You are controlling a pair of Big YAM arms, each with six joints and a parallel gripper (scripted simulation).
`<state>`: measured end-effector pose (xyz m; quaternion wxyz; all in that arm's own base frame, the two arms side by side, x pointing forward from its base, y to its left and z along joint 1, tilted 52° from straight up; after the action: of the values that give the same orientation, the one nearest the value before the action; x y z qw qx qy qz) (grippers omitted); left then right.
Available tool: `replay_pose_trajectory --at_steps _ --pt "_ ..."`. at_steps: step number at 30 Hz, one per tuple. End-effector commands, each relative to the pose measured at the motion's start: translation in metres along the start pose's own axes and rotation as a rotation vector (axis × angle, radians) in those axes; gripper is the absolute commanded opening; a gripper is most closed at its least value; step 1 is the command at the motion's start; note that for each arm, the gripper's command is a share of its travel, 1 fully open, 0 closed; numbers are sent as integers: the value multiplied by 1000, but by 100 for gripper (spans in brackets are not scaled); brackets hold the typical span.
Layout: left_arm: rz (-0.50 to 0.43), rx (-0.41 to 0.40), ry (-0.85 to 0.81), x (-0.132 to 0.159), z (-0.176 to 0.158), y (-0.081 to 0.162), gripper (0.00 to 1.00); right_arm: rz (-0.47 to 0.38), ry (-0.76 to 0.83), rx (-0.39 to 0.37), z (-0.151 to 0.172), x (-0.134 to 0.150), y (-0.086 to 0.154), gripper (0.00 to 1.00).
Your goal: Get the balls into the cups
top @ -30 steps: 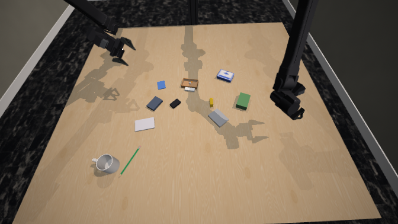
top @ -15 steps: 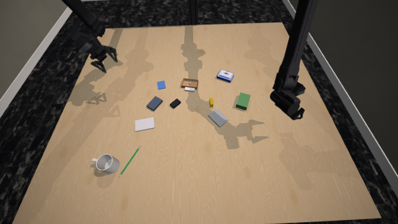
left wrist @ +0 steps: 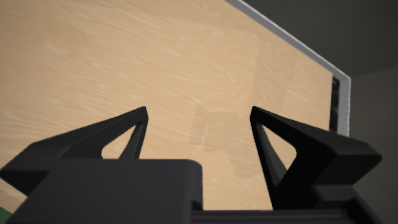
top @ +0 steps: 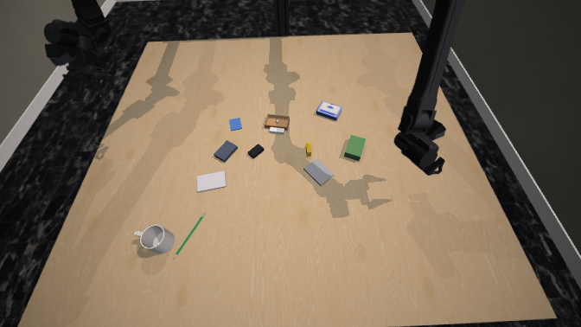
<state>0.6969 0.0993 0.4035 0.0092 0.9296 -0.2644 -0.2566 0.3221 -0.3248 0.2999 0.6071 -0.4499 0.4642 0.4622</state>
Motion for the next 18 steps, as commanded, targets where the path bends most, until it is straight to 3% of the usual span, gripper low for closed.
replay_pose_trajectory --at_steps 1,6,8,13,18 --pt "-2 16 26 -8 -14 4 100 -56 58 148 -37 -61 21 100" --pt "-2 16 26 -8 -14 4 100 -129 90 425 -79 -132 69 100" --pt "-2 16 26 -8 -14 4 100 -129 90 425 -79 -132 69 100" --pt "-2 16 26 -8 -14 4 100 -202 123 689 -102 -199 128 100" --pt "-2 16 26 -8 -14 4 100 -269 155 927 -104 -256 188 100"
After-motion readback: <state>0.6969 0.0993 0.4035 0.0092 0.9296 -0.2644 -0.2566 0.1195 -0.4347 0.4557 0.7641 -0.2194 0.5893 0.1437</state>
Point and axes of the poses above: on each arm, the point where the finger pads meet when closed, its own y axis back along the fingers, its own z axis across the jaws, x = y × z, the point moved 6 cm from there along y, back along the fingers, and after that the axes turned 14 degrees about -y, right-handed, at the moved point
